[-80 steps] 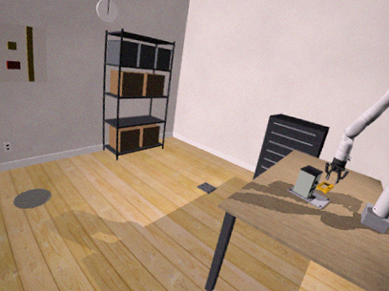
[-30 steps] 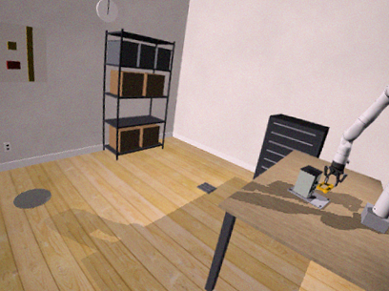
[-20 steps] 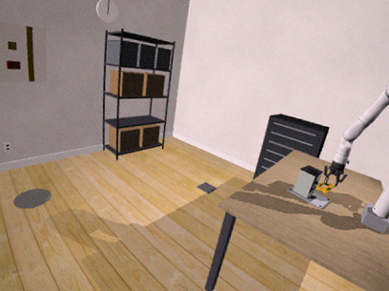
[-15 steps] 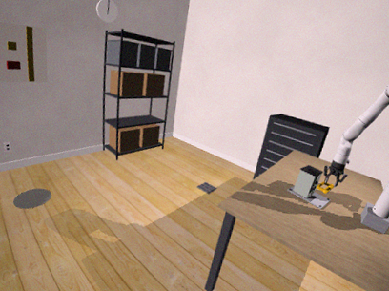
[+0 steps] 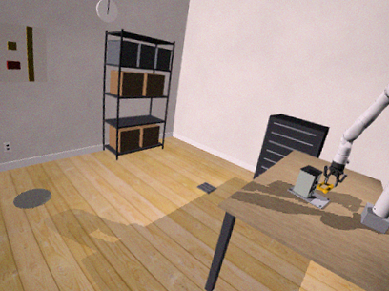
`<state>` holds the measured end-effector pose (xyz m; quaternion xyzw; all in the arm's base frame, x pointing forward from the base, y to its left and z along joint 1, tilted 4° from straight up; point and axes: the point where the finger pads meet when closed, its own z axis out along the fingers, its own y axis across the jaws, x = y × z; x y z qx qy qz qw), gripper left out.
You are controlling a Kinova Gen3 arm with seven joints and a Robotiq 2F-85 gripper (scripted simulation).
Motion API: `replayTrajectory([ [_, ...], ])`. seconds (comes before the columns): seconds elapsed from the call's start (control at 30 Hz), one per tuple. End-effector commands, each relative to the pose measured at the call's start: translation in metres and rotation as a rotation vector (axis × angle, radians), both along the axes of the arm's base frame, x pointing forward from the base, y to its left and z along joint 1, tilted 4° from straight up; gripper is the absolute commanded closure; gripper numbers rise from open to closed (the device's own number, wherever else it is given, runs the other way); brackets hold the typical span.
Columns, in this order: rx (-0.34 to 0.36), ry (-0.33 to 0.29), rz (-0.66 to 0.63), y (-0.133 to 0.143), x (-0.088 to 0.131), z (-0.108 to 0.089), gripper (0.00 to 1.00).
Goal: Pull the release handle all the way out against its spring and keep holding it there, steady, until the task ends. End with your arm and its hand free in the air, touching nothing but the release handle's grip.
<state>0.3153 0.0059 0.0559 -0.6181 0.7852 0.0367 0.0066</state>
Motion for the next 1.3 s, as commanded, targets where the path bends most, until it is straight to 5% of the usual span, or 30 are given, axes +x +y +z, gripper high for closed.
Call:
replayTrajectory([
  [0.0,-0.001,-0.002,-0.004,0.000,0.000,-0.003,0.47],
  [1.27,0.000,-0.002,-0.004,0.003,-0.002,-0.042,0.47],
])
